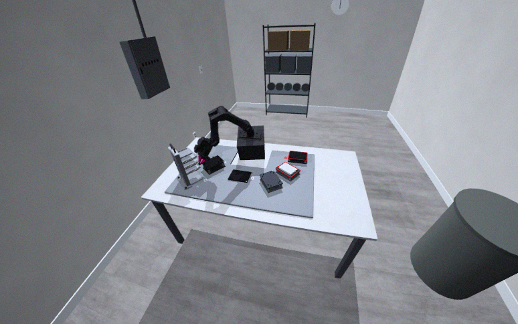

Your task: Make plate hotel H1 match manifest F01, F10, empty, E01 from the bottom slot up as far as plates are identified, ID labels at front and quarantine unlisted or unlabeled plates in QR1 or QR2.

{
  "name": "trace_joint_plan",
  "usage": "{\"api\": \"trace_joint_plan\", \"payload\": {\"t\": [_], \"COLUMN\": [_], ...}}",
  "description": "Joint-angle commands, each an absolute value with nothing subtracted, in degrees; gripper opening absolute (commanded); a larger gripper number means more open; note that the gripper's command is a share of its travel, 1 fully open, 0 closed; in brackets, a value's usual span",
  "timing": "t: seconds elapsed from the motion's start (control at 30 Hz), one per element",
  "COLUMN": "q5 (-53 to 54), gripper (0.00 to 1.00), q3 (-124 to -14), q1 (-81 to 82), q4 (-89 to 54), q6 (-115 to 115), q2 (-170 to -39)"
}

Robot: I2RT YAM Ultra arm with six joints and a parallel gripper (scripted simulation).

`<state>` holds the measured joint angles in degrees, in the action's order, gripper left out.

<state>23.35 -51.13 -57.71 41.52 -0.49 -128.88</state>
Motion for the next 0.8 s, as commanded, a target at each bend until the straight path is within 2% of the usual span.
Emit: {"api": "trace_joint_plan", "payload": {"t": [0.0,0.77], "q5": [22.86,24.10], "gripper": [0.00,0.00], "q3": [-52.48,-44.94], "q1": [-57.58,-59.09], "q4": [41.76,47.15], "q6": [-0.53,0.43], "q2": [-128.82,-127.10]}}
